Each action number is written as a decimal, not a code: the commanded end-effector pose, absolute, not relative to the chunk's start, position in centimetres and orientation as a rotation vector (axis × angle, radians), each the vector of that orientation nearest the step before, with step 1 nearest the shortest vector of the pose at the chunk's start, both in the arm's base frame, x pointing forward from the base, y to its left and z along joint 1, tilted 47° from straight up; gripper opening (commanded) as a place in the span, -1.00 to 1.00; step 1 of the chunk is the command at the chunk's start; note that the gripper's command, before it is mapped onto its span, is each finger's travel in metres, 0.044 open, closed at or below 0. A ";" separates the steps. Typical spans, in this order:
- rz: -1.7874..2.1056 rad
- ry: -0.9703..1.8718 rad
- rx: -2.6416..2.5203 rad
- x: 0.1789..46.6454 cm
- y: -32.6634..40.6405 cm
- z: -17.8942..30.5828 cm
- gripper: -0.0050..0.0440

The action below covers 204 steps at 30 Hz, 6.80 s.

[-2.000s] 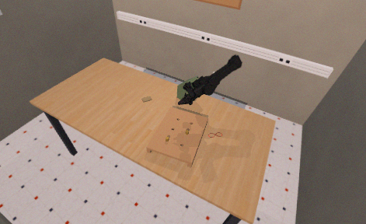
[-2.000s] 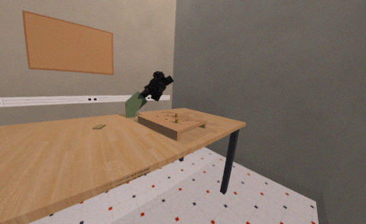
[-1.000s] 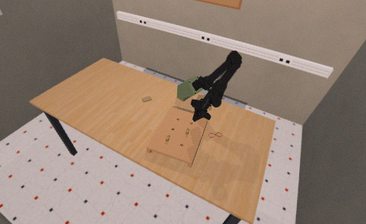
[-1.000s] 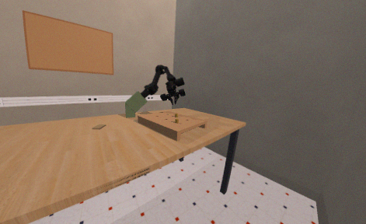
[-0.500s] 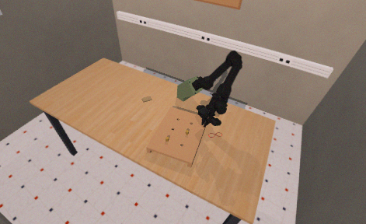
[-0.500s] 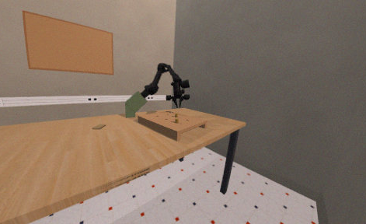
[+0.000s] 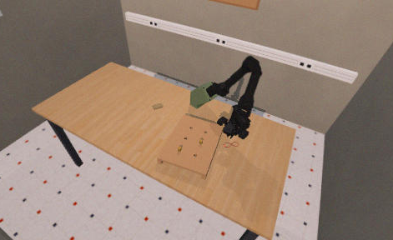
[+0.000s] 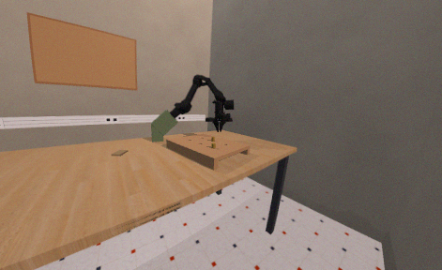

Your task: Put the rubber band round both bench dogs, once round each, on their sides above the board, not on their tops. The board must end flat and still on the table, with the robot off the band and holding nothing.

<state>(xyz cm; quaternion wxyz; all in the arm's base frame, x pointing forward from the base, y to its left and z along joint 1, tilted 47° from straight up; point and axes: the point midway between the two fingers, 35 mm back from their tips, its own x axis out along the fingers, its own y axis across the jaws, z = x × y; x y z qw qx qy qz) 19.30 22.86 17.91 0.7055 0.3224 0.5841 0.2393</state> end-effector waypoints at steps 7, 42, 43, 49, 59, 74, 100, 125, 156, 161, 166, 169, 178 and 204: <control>0.677 1.344 0.598 17.8 25.0 19.4 -0.47; 0.658 1.353 0.602 18.4 29.4 14.5 -0.47; 0.657 1.354 0.602 18.3 29.5 14.4 -0.47; 0.656 1.354 0.601 18.4 29.6 14.2 -0.47; 0.659 1.354 0.602 18.4 29.6 14.3 -0.47; 0.660 1.357 0.602 18.3 30.1 13.8 -0.47; 0.672 1.340 0.607 18.5 30.2 14.4 -0.47; 0.680 1.337 0.604 18.5 29.7 15.1 -0.80; 0.665 1.341 0.572 19.7 22.6 21.4 -1.00; 0.665 1.341 0.572 19.6 21.8 22.0 -1.00; 0.666 1.341 0.573 19.3 20.6 23.1 -1.00; 0.666 1.340 0.574 19.0 19.9 23.7 -1.00; 0.669 1.336 0.580 18.3 18.3 25.2 -1.00; 0.810 1.247 0.369 19.2 14.7 24.8 -1.00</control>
